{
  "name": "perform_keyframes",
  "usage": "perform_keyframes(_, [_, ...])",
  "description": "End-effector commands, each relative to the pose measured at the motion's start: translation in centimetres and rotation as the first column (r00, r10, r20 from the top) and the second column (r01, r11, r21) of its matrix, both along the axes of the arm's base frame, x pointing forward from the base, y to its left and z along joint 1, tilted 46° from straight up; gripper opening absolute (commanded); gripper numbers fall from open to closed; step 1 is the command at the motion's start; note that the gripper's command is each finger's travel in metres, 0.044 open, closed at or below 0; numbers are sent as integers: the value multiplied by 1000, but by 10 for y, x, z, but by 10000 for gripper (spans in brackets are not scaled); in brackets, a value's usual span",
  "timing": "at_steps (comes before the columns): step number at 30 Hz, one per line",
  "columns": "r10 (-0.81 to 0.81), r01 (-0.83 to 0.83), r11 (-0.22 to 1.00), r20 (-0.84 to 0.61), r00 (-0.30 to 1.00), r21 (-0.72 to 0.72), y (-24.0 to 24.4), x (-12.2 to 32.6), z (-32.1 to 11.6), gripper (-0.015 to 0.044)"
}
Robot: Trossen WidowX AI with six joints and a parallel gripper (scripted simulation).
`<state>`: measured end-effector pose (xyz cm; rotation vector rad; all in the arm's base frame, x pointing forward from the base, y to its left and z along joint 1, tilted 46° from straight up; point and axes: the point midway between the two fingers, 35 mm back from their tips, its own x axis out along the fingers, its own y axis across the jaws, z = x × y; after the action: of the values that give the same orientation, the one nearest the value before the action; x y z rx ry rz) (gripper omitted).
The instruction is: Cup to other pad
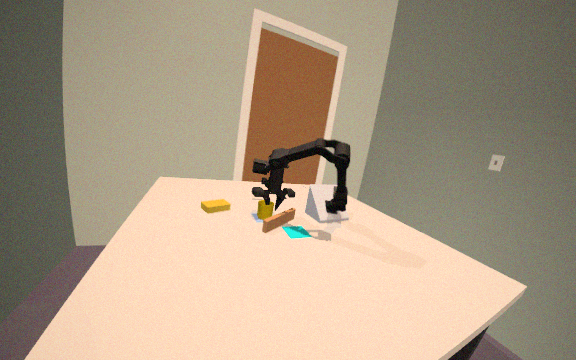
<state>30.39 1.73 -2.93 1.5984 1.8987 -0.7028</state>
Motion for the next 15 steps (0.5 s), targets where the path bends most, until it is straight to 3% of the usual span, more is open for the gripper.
perform_keyframes(1, [-8,8,1000,-9,1000,3,1,-2,-2,167])
perform_keyframes(15, [-1,1,1000,0,1000,0,0,0,0,80])
